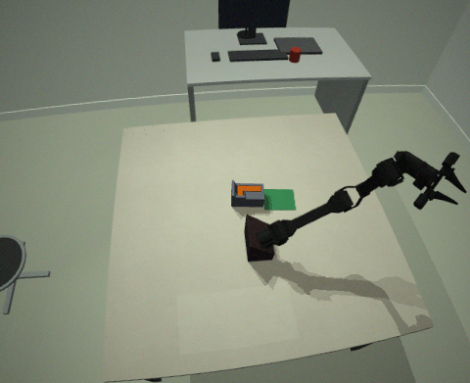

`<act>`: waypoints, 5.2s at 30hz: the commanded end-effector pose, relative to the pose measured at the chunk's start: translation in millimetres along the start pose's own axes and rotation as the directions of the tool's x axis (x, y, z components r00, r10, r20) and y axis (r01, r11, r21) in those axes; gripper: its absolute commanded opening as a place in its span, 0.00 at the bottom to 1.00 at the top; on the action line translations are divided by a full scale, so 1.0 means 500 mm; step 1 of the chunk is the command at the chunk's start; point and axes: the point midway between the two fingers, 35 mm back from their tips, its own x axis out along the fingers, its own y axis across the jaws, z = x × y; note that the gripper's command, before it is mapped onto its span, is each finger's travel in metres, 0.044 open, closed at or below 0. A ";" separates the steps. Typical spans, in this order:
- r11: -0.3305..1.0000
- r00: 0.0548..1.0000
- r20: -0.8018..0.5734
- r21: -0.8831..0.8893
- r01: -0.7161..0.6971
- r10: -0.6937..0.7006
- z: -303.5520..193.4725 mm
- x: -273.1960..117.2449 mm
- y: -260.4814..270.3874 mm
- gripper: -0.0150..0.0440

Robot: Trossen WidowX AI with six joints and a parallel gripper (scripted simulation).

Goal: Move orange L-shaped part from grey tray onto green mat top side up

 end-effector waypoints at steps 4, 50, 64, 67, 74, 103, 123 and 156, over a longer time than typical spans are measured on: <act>0.965 0.948 -0.298 0.196 0.173 -0.109 -0.213 -0.070 0.006 0.56; 0.028 -0.729 -0.631 -0.751 0.660 0.265 -0.453 -1.308 0.366 0.56; 0.003 -0.797 0.044 -0.999 -0.053 0.603 -0.105 -1.517 0.589 0.56; 0.054 -0.724 0.203 -0.973 -0.224 0.659 -0.014 -1.526 0.636 0.56; 0.261 -0.418 0.546 -0.782 -0.566 0.726 0.203 -1.491 0.730 0.56; 0.514 -0.046 0.748 -0.499 -0.697 0.663 0.484 -1.411 0.875 0.56; 0.515 -0.046 0.748 -0.498 -0.697 0.662 0.525 -1.414 0.911 0.56; 0.511 -0.051 0.747 -0.502 -0.698 0.663 0.531 -1.417 0.922 0.56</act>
